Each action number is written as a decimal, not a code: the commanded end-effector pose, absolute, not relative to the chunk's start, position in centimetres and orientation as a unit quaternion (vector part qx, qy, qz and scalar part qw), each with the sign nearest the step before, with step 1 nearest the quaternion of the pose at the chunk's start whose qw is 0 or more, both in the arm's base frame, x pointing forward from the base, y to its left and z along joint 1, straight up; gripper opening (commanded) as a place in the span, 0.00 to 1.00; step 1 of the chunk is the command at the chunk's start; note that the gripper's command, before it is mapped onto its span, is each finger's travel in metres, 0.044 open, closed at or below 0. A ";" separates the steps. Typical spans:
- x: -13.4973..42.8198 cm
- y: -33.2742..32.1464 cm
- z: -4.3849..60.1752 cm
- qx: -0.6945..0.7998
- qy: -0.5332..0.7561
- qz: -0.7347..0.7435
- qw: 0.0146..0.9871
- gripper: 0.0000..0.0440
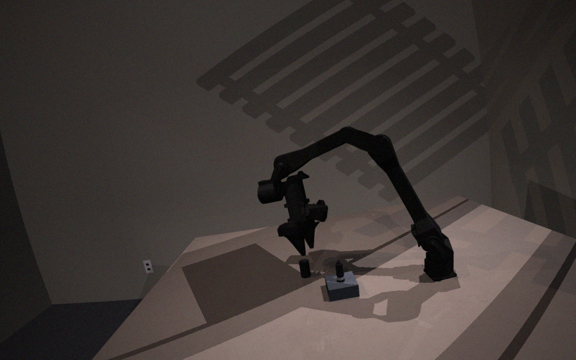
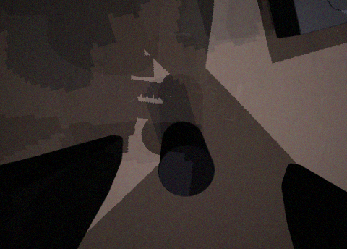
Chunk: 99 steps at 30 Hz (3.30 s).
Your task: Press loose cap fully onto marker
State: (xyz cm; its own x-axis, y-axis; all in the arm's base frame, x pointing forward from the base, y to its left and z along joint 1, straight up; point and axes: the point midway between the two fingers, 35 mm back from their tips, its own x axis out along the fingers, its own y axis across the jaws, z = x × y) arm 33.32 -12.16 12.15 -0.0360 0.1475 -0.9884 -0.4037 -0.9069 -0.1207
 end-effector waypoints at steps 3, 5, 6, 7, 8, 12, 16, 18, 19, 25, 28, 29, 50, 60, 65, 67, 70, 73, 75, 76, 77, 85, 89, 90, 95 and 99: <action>34.0 -12.9 10.9 -0.665 0.104 0.717 0.180 0.68; 34.2 -13.1 10.6 -0.666 0.107 0.717 0.175 0.68; 34.3 -13.2 10.4 -0.666 0.108 0.718 0.173 0.67; 34.4 -13.2 10.2 -0.666 0.109 0.718 0.171 0.67; 34.5 -13.3 10.0 -0.666 0.110 0.718 0.169 0.66; 34.8 -13.4 9.1 -0.665 0.113 0.721 0.161 0.65; 34.9 -13.3 8.0 -0.661 0.113 0.726 0.155 0.63; 34.9 -13.2 7.4 -0.658 0.113 0.729 0.153 0.62; 34.9 -13.2 7.1 -0.657 0.113 0.730 0.152 0.61; 34.8 -13.0 5.8 -0.652 0.114 0.736 0.142 0.57; 34.8 -12.9 5.6 -0.653 0.116 0.736 0.136 0.50; 34.8 -13.0 5.7 -0.655 0.117 0.735 0.133 0.44; 35.3 -9.5 13.0 -0.692 0.098 0.710 0.087 0.07; 33.9 -4.9 15.5 -0.686 0.068 0.721 0.070 0.03; 32.6 -3.0 16.4 -0.679 0.054 0.729 0.060 0.01; 32.0 -2.4 16.6 -0.676 0.049 0.733 0.056 0.00; 31.2 -1.8 16.9 -0.672 0.042 0.738 0.050 0.00; 30.4 -1.4 17.0 -0.667 0.036 0.742 0.045 0.00; 29.9 -1.2 17.0 -0.665 0.033 0.745 0.041 0.00; 29.7 -1.1 17.0 -0.663 0.031 0.747 0.040 0.00; 29.4 -1.1 17.0 -0.662 0.029 0.748 0.039 0.00; 28.0 -0.8 16.9 -0.656 0.019 0.754 0.030 0.00; 27.5 -0.8 16.7 -0.655 0.015 0.755 0.027 0.00; 27.4 -0.8 16.7 -0.655 0.014 0.755 0.026 0.00; 27.0 -0.8 16.5 -0.656 0.010 0.754 0.023 0.00; 26.8 -0.8 16.2 -0.657 0.008 0.754 0.022 0.00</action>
